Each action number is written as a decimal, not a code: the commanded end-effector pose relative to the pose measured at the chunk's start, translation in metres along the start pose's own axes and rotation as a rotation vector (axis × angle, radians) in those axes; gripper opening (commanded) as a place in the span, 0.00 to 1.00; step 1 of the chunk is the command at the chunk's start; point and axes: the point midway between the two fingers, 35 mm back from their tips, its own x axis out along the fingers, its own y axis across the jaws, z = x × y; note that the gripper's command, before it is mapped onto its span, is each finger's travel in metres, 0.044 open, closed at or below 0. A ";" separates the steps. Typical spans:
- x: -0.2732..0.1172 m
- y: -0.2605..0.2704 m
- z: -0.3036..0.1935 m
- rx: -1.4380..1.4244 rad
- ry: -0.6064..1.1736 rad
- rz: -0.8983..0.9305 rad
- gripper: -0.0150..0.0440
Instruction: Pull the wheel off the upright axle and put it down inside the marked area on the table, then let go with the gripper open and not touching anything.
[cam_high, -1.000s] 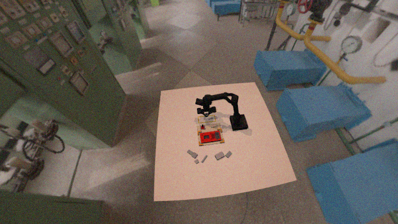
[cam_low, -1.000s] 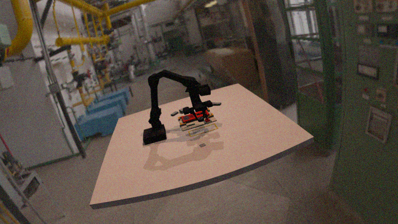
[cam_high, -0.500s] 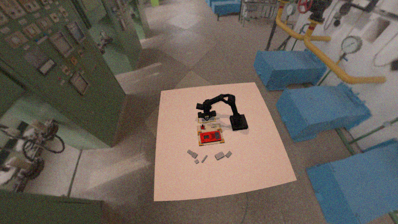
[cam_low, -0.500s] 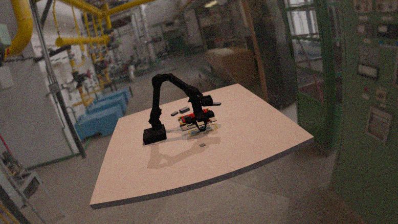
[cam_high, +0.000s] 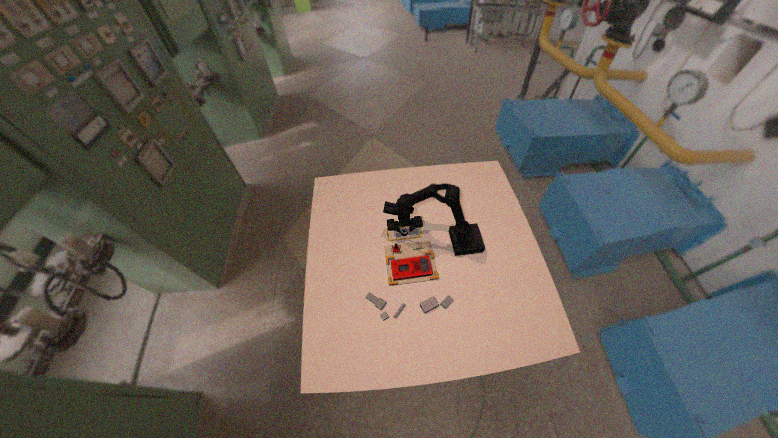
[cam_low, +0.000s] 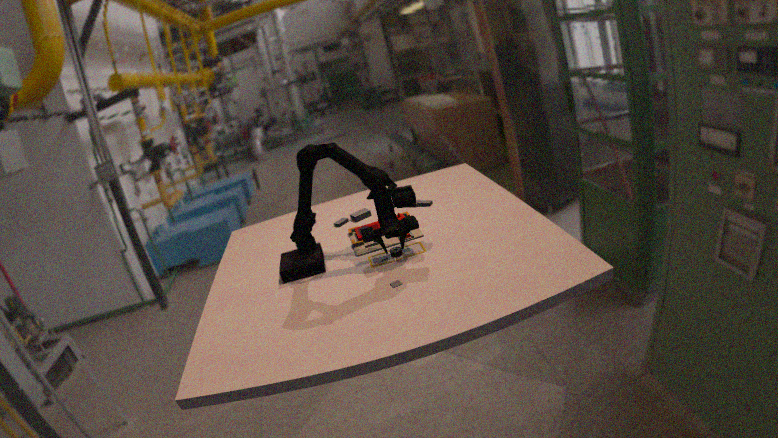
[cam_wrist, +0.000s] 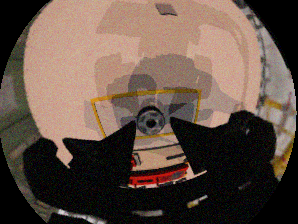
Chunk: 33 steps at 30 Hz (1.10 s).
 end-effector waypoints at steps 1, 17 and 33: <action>-0.029 0.004 0.002 -0.002 -0.007 0.016 0.76; -0.087 -0.050 -0.021 -0.002 -0.006 0.016 1.00; -0.101 -0.080 -0.035 -0.004 -0.004 0.010 1.00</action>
